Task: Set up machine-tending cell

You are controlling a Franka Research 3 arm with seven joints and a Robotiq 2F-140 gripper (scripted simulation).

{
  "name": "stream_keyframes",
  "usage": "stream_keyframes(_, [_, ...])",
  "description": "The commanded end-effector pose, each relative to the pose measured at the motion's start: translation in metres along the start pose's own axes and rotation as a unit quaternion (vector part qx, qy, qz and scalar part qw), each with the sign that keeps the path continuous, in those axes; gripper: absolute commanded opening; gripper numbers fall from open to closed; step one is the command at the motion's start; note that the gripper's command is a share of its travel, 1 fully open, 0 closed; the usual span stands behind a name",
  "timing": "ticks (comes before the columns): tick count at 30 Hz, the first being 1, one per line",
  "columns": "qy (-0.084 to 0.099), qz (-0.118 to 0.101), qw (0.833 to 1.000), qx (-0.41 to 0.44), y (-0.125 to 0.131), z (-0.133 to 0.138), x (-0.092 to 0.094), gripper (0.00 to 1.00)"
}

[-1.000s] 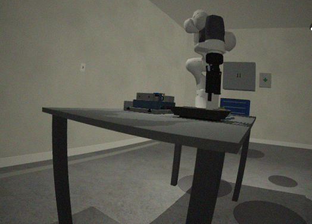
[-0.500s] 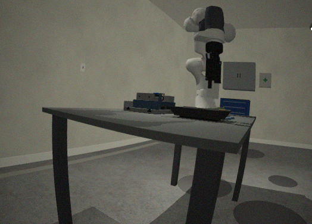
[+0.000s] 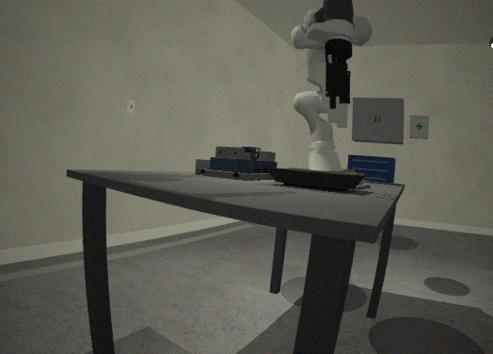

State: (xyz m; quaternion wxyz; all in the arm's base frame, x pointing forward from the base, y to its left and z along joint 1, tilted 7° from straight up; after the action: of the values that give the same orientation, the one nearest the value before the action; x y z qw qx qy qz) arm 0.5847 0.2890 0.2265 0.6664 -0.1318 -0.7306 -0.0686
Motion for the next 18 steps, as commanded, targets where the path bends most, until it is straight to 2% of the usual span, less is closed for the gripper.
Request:
stream_keyframes(1, [0.012, 0.011, 1.0, 0.006, -0.0036, 0.0064, 0.0097, 0.4])
stream_keyframes(12, [0.012, 0.011, 1.0, 0.006, -0.0034, 0.0062, 0.0184, 0.4])
stream_keyframes(13, [0.012, 0.011, 1.0, 0.006, -0.0034, 0.0062, 0.0184, 0.0])
stream_keyframes(18, [0.012, 0.011, 1.0, 0.006, -0.0034, 0.0062, 0.0184, 0.0])
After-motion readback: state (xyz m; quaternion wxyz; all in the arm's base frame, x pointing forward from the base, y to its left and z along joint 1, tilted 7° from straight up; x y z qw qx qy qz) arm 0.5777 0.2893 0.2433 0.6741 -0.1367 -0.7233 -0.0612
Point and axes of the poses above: the point where the finger pads meet when closed, its own x axis back along the fingers, its own z axis across the jaws, y = z × x, the point moved 7 cm from there along x, back along the fingers, and after that the axes turned 15 degrees about -x, right-handed, at the moved point
